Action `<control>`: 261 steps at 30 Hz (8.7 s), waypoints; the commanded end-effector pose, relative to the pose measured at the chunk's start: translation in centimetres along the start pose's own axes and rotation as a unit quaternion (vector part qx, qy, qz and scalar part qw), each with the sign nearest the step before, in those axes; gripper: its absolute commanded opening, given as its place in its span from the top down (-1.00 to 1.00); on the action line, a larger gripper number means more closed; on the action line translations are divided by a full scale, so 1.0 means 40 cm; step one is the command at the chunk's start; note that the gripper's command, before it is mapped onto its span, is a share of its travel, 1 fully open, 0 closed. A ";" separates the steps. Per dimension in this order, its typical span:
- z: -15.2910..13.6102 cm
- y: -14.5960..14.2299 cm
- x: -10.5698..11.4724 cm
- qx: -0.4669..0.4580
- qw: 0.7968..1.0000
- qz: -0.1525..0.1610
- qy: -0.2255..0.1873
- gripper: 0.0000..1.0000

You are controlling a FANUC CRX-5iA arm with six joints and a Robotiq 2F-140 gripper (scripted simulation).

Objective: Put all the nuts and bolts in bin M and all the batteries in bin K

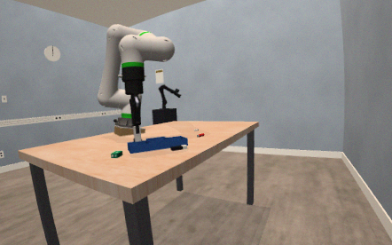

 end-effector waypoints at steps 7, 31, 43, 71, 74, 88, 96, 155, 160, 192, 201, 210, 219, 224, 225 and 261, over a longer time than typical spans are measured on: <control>0.000 0.000 -0.044 0.000 1.000 0.000 0.000 0.69; 0.000 0.000 -0.050 0.000 1.000 0.000 0.000 0.48; 0.000 0.000 -0.033 0.000 1.000 0.000 0.000 0.48; 0.021 -0.002 0.062 0.025 1.000 0.000 0.000 0.49; 0.084 -0.008 0.064 0.089 0.996 0.000 0.000 0.49; 0.333 -0.030 0.072 0.181 0.983 0.000 0.000 0.49; 0.457 -0.041 0.076 0.181 0.983 0.000 0.000 0.49; 0.937 -0.085 0.093 0.181 0.983 0.000 0.000 0.49; 0.937 -0.085 0.053 0.181 0.983 0.000 0.000 0.49; 0.937 -0.084 -0.093 0.181 0.983 0.000 0.000 0.49; 0.937 -0.084 -0.093 0.181 0.983 0.000 0.000 0.70; 0.937 -0.084 -0.093 0.181 0.983 0.000 0.000 0.70; 0.937 -0.084 -0.093 0.181 0.983 0.000 0.000 0.70; 0.937 -0.084 -0.093 0.181 0.983 0.000 0.000 0.70; 0.937 -0.084 -0.093 0.181 0.983 0.000 0.000 0.70; 0.937 -0.084 0.057 0.181 0.983 0.000 0.000 0.70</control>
Point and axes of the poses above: the point where the finger pads meet when closed, its own x axis back along the fingers, its own y axis across the jaws, z = x × y, the point moved 5 cm from there along x, back along the fingers, and after that the axes turned 12 degrees about x, right-handed, at the moved point
